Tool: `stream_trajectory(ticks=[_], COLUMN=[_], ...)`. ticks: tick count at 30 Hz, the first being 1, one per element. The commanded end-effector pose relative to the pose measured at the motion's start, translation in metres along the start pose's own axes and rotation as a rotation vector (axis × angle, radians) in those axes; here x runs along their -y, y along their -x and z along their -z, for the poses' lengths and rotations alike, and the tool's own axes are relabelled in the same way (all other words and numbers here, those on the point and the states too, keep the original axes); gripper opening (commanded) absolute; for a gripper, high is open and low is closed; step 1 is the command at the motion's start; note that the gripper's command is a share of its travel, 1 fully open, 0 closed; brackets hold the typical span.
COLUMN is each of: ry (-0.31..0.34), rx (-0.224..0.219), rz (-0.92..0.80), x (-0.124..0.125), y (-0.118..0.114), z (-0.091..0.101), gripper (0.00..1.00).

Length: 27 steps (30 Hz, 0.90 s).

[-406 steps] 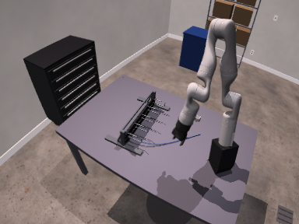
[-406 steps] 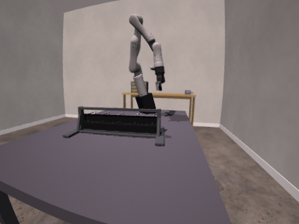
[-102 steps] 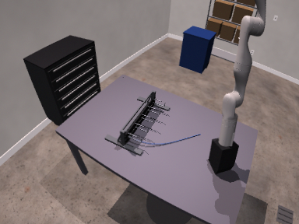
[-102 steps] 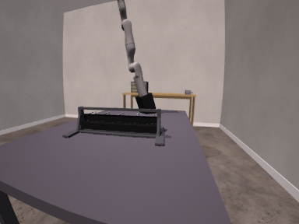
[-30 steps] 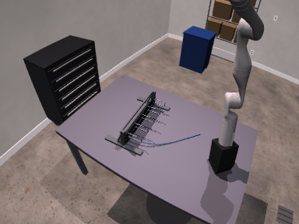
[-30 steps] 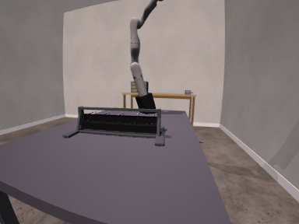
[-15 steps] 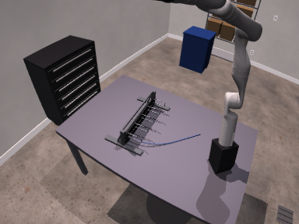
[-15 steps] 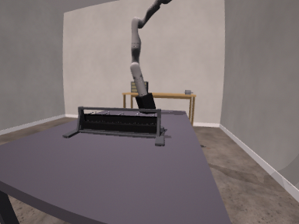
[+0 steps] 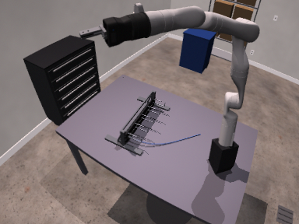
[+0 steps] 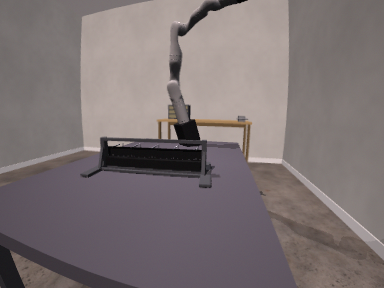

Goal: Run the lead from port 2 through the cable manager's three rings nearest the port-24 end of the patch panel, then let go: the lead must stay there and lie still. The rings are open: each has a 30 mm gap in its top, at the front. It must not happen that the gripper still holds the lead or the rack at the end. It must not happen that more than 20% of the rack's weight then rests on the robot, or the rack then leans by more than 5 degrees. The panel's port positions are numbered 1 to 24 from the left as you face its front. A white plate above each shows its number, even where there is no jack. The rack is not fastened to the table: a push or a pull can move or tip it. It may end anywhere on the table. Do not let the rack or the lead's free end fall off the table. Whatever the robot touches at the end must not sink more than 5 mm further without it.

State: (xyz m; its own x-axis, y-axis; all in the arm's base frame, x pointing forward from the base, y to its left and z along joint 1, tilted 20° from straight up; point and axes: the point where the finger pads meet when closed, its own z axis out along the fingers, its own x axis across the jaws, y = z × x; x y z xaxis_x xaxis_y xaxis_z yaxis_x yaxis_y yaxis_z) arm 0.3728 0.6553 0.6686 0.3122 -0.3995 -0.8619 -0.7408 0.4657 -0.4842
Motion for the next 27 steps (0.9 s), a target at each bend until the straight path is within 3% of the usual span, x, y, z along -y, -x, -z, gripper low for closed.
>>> stream_trajectory(ticks=[1,6,8,9,14,23,25,26,27], ry=[-0.019,-0.039,-0.039,-0.051,-0.075,-0.132,-0.132,-0.150,-0.156], rx=[-0.056,-0.140,-0.140,-0.183,-0.259,-0.405,-0.405,-0.444,-0.456], rz=[-0.019,-0.069,-0.069,-0.096,-0.147,-0.256,-0.256,-0.288,-0.297], x=[0.014,0.028,0.028,0.035,0.047,0.070,0.070,0.076,0.078], y=[-0.038,-0.096,-0.096,-0.126,-0.180,-0.285,-0.285,-0.313,-0.321], z=[-0.008,-0.014,-0.014,-0.015,-0.013,0.003,0.003,0.010,0.013], gripper=[0.00,0.00,0.00,0.00,0.00,0.00,0.00,0.00,0.00])
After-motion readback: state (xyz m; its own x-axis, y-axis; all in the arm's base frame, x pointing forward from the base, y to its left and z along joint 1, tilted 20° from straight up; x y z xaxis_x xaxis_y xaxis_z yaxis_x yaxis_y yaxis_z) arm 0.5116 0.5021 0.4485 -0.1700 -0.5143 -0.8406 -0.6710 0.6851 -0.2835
